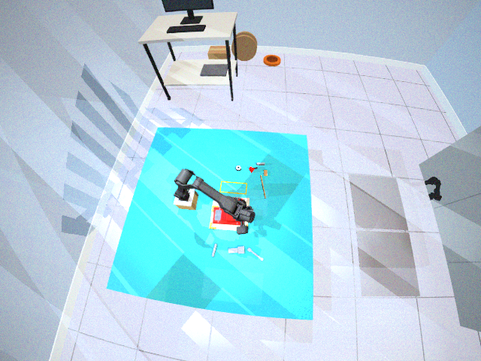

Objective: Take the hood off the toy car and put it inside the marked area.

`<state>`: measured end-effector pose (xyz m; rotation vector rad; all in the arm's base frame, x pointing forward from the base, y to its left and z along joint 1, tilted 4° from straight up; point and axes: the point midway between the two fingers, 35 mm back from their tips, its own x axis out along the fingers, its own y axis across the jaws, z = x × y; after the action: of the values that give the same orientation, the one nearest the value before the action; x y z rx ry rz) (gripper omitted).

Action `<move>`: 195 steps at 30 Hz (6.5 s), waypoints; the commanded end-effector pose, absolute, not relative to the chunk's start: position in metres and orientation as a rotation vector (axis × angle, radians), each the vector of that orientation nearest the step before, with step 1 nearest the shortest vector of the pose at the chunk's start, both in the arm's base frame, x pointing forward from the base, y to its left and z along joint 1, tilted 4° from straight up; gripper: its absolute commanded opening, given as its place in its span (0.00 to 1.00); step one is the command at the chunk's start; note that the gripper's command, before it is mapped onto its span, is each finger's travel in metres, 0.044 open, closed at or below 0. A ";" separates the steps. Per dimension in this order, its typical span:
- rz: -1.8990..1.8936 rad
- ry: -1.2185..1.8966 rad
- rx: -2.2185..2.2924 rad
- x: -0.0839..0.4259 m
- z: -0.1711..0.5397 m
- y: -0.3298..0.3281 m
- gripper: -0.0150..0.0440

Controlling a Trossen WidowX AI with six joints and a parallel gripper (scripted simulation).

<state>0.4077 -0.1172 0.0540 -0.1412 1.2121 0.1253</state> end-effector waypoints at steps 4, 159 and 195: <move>0.087 1.510 -0.003 0.344 0.036 -0.076 1.00; 0.084 1.536 0.008 0.339 -0.026 -0.072 0.25; 0.084 1.536 0.008 0.338 0.034 -0.076 0.25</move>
<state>0.3362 -0.0740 0.0163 0.0124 1.5494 0.0855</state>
